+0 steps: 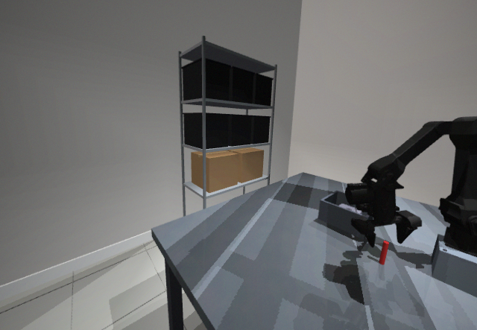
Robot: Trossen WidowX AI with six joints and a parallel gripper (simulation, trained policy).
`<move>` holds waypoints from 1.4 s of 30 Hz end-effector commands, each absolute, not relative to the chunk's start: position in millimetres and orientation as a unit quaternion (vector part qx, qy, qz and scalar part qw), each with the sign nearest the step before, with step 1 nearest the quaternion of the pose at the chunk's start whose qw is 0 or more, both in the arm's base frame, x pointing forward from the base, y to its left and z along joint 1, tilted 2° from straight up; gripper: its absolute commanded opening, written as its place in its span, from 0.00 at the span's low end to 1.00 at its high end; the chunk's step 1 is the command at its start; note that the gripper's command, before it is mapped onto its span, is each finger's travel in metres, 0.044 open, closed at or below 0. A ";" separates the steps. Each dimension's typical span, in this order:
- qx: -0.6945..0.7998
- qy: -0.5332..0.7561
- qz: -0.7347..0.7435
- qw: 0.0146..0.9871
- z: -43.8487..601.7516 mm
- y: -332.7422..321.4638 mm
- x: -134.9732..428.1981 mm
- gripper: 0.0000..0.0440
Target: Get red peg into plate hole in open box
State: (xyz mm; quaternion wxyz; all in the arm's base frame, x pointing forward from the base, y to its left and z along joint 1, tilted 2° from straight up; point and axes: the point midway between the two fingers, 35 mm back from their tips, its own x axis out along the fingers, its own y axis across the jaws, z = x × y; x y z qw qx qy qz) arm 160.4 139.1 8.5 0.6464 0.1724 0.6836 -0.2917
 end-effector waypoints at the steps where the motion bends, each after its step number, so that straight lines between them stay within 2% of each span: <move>1: 0.172 0.679 -0.295 0.650 -5.6 138.3 160.8 0.98; 5: 0.170 0.677 -0.295 0.653 -17.4 137.1 161.1 0.95; 7: 0.168 0.677 -0.296 0.652 -22.8 136.2 160.6 0.88; 19: 0.144 0.687 -0.320 0.636 -50.4 126.2 149.2 0.18; 22: 0.131 0.692 -0.330 0.629 -52.3 122.7 144.8 0.02; 23: 0.126 0.693 -0.332 0.627 -52.8 121.9 143.3 0.00; 42: 0.113 0.657 -0.328 0.669 10.5 124.7 171.1 0.00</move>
